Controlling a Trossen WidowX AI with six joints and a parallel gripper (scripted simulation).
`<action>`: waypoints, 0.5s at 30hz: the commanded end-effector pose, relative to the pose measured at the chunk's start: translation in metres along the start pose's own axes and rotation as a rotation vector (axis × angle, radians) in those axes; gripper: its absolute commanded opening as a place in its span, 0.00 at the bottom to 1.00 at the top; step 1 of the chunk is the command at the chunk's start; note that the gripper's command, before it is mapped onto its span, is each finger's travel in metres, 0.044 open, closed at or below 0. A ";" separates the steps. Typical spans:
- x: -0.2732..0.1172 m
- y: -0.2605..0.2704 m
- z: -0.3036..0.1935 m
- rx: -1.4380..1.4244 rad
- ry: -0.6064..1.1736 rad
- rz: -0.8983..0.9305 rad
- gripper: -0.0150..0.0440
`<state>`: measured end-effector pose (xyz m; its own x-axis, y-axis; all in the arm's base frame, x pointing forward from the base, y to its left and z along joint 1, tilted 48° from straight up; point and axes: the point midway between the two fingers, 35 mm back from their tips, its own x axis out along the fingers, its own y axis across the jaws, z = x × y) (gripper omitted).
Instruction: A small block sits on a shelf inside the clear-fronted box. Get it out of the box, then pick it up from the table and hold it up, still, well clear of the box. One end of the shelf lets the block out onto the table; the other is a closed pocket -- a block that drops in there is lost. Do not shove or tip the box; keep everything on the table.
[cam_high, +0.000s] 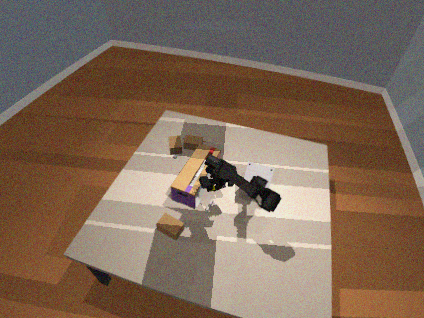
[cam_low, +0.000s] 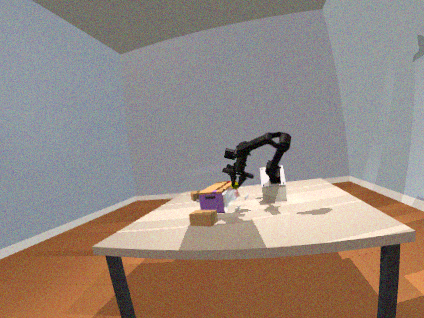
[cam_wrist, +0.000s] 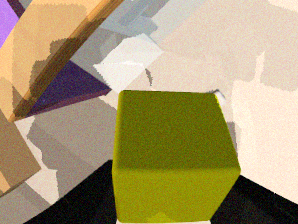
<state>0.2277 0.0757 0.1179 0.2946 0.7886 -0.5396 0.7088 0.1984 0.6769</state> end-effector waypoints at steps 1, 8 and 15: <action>-0.005 0.002 0.000 0.185 0.009 0.017 0.25; -0.011 0.002 -0.001 0.479 0.028 0.036 0.25; -0.017 0.003 -0.002 0.773 0.052 0.053 0.25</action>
<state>0.2231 0.0668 0.1262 0.3147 0.8105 -0.4940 0.9423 -0.2043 0.2650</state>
